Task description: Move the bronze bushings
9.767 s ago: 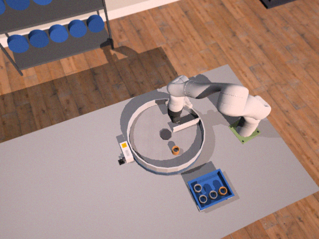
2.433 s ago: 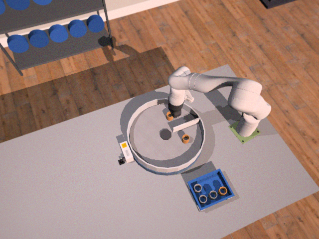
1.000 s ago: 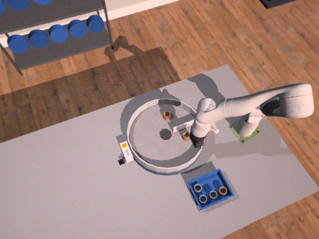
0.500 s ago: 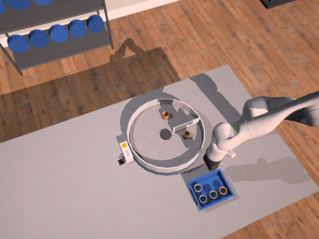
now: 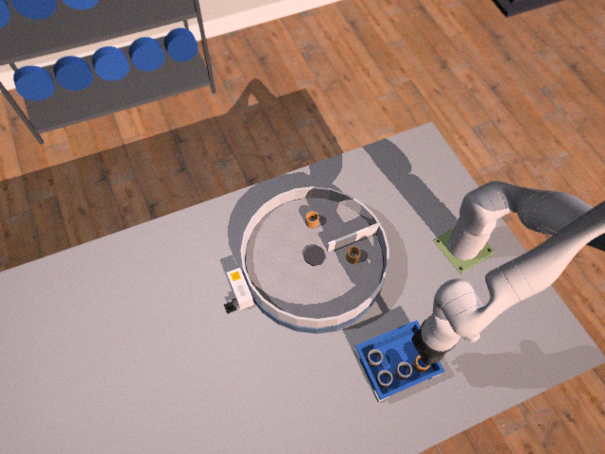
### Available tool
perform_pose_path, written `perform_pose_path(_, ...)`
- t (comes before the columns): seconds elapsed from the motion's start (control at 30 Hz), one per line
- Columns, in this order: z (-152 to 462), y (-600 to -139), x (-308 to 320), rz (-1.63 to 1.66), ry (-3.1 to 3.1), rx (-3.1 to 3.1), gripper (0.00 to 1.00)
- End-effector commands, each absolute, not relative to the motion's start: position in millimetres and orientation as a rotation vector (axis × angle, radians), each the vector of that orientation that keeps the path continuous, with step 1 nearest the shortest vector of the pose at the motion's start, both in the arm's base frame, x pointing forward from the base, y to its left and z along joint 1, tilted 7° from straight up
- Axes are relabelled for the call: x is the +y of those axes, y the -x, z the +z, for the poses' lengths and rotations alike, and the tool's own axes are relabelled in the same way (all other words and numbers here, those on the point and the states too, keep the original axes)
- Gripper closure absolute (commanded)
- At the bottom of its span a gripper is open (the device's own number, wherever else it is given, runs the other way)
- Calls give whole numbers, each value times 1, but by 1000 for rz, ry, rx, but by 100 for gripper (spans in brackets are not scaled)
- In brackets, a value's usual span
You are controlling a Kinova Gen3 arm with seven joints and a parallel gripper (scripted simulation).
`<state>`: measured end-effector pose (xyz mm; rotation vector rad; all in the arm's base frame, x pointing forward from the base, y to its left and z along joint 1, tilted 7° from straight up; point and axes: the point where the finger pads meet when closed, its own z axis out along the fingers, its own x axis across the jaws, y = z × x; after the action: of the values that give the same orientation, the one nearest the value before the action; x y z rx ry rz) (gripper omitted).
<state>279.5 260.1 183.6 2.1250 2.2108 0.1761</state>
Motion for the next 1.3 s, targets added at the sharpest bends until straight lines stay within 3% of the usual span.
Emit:
perform_pose_path(0.0,182,-276,277,169,-2113,2218,64)
perform_pose_path(1.27,182,-275,285,166,-2120,2213,64)
